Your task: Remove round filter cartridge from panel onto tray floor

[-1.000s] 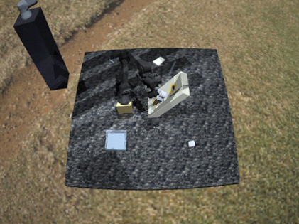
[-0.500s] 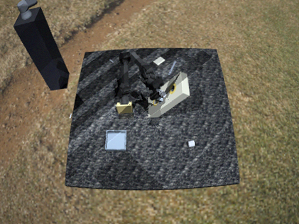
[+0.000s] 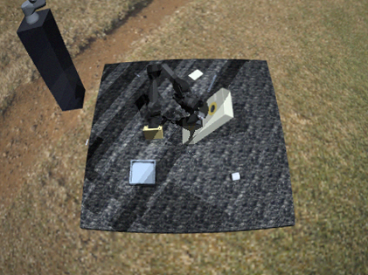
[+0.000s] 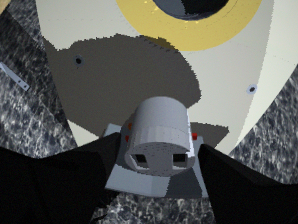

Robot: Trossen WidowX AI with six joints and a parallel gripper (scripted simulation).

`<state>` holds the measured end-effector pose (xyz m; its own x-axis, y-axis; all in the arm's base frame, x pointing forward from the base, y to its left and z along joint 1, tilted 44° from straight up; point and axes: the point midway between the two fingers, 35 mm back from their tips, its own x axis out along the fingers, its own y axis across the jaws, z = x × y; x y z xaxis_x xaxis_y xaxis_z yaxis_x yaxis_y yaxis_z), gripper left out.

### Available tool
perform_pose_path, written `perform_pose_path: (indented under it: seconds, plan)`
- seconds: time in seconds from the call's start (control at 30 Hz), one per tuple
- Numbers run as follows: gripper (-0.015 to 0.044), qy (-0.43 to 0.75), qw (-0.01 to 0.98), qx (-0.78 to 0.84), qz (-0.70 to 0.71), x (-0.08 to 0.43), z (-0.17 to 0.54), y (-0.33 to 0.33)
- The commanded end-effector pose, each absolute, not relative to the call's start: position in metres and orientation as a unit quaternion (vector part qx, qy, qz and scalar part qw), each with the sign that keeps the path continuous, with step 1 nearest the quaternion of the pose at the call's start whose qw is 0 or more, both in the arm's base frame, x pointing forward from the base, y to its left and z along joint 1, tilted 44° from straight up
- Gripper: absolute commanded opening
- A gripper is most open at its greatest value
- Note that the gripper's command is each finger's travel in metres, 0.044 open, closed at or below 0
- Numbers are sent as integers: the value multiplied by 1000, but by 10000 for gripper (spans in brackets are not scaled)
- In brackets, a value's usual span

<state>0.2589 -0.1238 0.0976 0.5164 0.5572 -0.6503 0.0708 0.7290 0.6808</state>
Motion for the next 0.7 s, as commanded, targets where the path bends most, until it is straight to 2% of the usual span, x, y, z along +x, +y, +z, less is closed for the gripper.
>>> perform_pose_path:
  seconds: [0.0, 0.33, 0.57, 0.67]
  plan:
    - [259, 468, 804, 335, 151, 259, 98, -124]
    - [192, 468, 804, 335, 151, 259, 98, -124]
    - [8, 468, 804, 336, 151, 264, 103, -130]
    - [0, 467, 804, 336, 151, 270, 109, -136]
